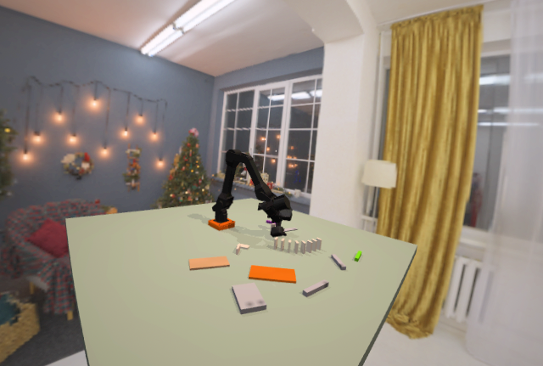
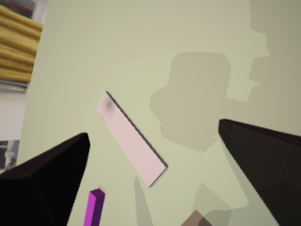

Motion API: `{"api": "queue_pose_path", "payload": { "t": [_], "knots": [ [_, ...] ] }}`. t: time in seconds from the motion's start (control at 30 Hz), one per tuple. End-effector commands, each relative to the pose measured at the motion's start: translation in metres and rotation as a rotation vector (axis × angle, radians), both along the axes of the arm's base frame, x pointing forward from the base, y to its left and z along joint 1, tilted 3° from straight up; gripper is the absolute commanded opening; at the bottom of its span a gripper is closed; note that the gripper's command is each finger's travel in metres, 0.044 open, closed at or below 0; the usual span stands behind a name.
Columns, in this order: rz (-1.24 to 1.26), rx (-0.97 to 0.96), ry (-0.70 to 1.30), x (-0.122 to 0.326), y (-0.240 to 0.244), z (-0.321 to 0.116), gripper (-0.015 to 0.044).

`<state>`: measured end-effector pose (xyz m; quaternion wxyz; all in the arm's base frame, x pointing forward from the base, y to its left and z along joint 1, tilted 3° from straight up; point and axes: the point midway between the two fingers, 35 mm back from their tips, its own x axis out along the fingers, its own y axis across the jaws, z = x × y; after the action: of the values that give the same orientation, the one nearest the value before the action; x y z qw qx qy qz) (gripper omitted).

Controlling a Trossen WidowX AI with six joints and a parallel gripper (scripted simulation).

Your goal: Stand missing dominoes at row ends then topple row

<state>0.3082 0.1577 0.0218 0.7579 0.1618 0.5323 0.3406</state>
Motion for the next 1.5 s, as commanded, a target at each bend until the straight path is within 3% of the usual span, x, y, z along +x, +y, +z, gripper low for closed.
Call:
{"api": "queue_pose_path", "payload": {
  "t": [0.0, 0.4, 0.8, 1.13, 1.47],
  "knots": [
    [-0.372, -0.49, 0.33, -0.022, 0.002, 0.052, 0.044],
    [-0.504, -0.734, 0.405, -0.054, -0.015, 0.082, 0.044],
    [-0.504, -0.734, 0.405, -0.054, -0.015, 0.082, 0.044],
    [-0.504, -0.734, 0.405, -0.054, -0.018, 0.018, 0.044],
    [-0.504, -0.734, 0.405, -0.054, -0.019, 0.006, 0.044]
  ]
}}
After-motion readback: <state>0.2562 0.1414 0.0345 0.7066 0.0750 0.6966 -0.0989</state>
